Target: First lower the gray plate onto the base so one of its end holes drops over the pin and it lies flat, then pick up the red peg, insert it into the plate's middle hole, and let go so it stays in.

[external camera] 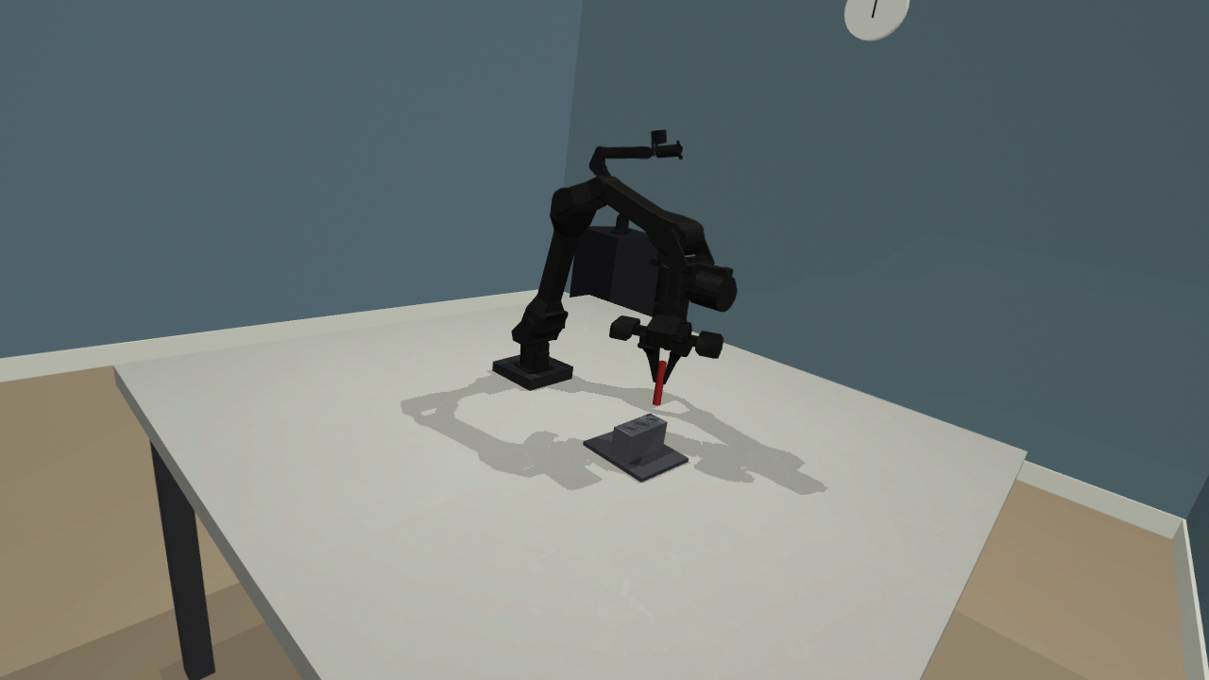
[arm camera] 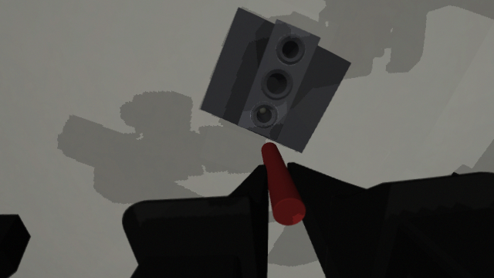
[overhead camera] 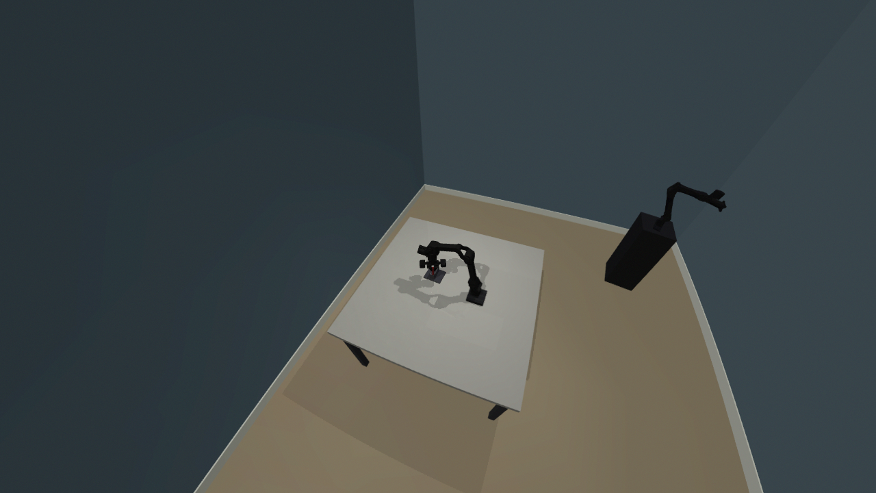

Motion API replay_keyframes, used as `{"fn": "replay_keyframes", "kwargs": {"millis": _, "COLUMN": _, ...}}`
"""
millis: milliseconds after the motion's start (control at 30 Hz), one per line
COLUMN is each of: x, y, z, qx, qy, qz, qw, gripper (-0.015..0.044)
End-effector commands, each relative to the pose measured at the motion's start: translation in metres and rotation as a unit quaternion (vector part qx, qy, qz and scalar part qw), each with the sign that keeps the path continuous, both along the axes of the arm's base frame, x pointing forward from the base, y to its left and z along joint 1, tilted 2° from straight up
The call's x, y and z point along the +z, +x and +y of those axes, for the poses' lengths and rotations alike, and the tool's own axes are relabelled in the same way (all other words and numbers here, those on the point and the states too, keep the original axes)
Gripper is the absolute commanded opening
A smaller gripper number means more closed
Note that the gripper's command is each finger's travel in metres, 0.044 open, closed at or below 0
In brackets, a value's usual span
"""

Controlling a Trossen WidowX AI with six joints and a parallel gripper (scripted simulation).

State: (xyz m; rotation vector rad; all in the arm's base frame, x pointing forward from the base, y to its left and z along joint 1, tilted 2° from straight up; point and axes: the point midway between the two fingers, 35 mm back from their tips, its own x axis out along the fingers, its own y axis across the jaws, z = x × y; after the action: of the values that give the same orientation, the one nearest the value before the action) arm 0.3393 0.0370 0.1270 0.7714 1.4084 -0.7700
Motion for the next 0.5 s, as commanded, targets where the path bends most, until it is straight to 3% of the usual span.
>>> {"fn": "replay_keyframes", "kwargs": {"millis": 0, "x": -0.002, "y": 0.005, "z": -0.012, "qx": 0.003, "qy": -0.004, "qz": 0.005, "qw": 1.0, "gripper": 0.0}}
{"fn": "replay_keyframes", "kwargs": {"millis": 467, "x": -0.002, "y": 0.02, "z": -0.05, "qx": 0.005, "qy": -0.01, "qz": 0.005, "qw": 1.0, "gripper": 0.0}}
